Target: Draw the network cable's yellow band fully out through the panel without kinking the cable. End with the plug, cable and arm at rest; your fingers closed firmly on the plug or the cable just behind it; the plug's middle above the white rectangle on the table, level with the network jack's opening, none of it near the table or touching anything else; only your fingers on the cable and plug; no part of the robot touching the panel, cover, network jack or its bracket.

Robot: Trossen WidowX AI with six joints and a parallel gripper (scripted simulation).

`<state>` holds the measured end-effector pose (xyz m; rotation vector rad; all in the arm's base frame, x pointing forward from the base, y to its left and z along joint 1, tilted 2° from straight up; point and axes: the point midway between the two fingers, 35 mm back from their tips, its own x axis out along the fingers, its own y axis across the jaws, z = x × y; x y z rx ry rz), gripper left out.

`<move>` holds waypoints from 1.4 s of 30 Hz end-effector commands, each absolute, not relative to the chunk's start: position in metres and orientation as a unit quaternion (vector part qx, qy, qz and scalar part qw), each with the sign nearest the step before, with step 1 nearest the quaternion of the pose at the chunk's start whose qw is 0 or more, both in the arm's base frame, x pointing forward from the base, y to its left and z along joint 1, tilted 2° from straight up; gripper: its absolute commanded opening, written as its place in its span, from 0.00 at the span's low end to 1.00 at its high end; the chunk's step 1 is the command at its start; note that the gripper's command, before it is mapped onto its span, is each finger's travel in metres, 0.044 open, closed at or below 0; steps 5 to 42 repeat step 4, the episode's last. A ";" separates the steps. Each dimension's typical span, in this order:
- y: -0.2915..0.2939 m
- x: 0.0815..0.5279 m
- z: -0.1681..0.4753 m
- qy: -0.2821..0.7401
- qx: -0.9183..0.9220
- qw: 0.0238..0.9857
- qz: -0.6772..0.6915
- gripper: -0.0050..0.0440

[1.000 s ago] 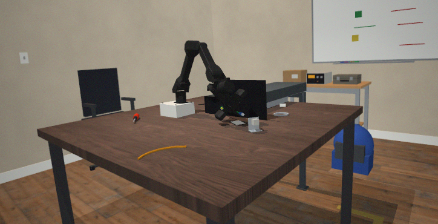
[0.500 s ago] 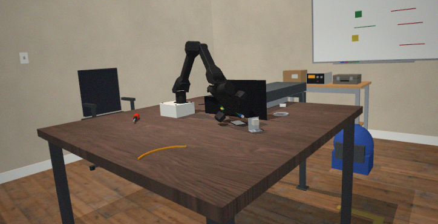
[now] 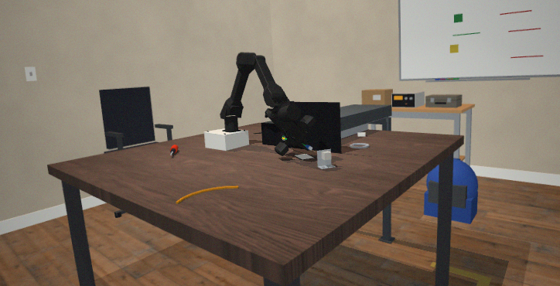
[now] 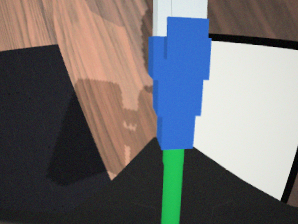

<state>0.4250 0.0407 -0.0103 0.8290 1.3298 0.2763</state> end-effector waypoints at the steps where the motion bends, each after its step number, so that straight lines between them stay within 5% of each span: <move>1: 0.040 0.430 0.001 0.587 0.370 0.709 0.129 0.00; 42: 0.040 0.430 0.001 0.587 0.370 0.709 0.129 0.00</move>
